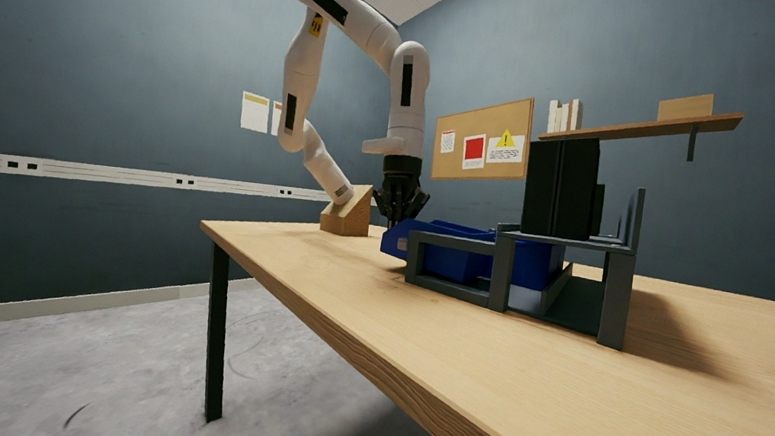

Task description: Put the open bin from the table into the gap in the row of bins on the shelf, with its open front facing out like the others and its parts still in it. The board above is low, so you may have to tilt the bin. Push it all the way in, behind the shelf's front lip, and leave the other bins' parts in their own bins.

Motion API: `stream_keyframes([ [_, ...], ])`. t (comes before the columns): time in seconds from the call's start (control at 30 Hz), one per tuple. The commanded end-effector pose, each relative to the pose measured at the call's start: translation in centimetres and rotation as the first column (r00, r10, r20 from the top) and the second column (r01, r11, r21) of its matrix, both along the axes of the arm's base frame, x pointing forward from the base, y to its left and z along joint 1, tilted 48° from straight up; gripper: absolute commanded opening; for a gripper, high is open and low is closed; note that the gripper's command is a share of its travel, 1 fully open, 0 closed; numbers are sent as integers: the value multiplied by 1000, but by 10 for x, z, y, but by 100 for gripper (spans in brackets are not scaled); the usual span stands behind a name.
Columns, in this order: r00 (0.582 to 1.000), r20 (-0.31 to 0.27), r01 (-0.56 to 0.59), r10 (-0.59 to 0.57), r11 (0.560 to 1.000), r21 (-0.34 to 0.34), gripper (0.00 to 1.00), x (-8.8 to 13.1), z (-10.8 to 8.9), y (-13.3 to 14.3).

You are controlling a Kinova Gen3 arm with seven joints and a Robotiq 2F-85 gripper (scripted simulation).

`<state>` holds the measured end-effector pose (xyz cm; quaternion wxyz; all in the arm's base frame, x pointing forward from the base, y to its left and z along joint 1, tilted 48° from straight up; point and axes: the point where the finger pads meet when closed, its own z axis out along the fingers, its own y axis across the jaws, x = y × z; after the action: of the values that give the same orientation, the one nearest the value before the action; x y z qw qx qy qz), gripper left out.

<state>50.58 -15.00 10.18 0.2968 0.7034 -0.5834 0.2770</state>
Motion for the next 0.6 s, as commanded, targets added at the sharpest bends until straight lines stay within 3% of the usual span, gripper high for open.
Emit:
stream_keyframes([
  [0.0, 1000, 1, -1, 1, 1000, 0, 10, 1, 0, 0],
  [0.57, 1000, 1, -1, 1, 1000, 0, 10, 11, -1, 2],
])
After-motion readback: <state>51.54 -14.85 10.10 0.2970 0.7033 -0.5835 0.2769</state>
